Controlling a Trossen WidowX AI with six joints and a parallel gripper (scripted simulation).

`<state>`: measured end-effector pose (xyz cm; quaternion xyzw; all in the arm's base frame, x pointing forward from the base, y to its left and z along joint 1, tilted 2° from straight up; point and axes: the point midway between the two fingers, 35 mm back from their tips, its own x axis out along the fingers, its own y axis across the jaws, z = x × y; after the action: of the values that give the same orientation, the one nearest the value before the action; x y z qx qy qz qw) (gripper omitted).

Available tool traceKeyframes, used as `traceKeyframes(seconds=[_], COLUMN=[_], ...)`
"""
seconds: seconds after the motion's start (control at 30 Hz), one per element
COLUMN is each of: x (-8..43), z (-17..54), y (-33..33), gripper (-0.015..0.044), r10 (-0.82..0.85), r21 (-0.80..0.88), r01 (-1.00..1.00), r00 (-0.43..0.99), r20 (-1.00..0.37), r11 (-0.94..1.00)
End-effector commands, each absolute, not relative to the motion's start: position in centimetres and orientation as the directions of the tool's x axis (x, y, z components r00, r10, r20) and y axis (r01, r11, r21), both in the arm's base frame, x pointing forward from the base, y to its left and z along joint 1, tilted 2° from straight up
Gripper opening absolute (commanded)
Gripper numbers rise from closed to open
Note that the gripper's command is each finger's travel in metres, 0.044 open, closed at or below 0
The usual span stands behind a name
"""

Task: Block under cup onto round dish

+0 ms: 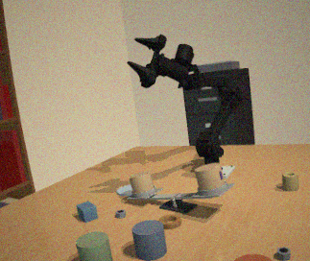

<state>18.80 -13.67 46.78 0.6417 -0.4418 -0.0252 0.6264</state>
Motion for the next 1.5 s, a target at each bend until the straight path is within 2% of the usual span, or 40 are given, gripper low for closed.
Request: traceKeyframes(seconds=[0.0,0.37,0.7,1.07,1.47], x=[20.2,23.2,24.8,25.7,25.3], z=[45.7,42.3,38.9,35.2,31.5], y=[-13.3,-11.7,-9.8,-7.1,-4.2], gripper=[0.0440,0.0440,0.0440,0.0440,0.0440], r10=[-0.596,-0.558,-0.504,-0.423,-0.333], r21=[0.881,0.963,0.953,0.849,0.639], r01=[-0.438,-0.168,0.086,0.317,0.471], r00=[0.664,0.789,0.860,0.898,0.882], r20=[0.451,0.259,0.076,-0.125,-0.333], r11=[0.180,0.209,0.291,0.423,0.609])
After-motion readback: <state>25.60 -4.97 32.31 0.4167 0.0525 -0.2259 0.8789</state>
